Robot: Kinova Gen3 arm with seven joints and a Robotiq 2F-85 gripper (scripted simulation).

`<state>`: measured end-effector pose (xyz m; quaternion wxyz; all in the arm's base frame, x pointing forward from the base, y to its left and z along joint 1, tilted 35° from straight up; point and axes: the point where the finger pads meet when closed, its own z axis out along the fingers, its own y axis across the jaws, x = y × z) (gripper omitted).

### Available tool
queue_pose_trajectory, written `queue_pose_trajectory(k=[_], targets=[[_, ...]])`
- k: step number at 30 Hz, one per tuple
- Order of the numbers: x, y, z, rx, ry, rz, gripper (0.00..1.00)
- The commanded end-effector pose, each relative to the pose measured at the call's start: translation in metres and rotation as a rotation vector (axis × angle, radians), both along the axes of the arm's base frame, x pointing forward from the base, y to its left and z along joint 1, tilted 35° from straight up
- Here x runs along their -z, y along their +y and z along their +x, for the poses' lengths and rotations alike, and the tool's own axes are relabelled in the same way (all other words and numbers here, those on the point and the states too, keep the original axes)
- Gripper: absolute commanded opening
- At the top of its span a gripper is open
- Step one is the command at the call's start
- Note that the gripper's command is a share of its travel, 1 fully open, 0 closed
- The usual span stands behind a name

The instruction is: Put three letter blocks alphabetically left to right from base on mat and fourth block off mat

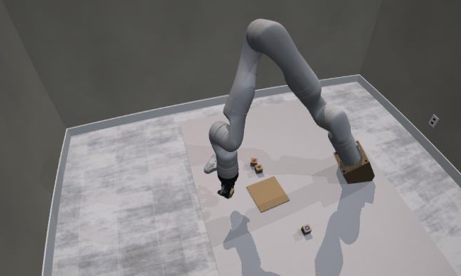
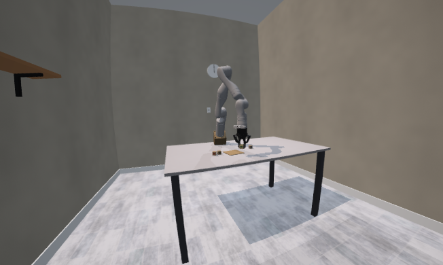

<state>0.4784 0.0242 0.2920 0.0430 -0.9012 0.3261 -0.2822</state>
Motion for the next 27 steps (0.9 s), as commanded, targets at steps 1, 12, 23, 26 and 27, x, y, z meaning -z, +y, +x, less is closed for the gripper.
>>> queue_pose_trajectory(k=[1,12,23,26,27], targets=[[-0.0213,0.0036,-0.0042,-0.006,-0.030,0.011,0.26],[-0.0271,0.0042,-0.0082,-0.006,-0.030,0.011,0.26],[-0.0254,0.0053,-0.0103,-0.030,-0.026,-0.006,0.26],[-0.0239,0.0062,-0.0121,-0.051,-0.022,-0.021,0.26],[-0.0239,0.0062,-0.0121,-0.051,-0.022,-0.021,0.26]])
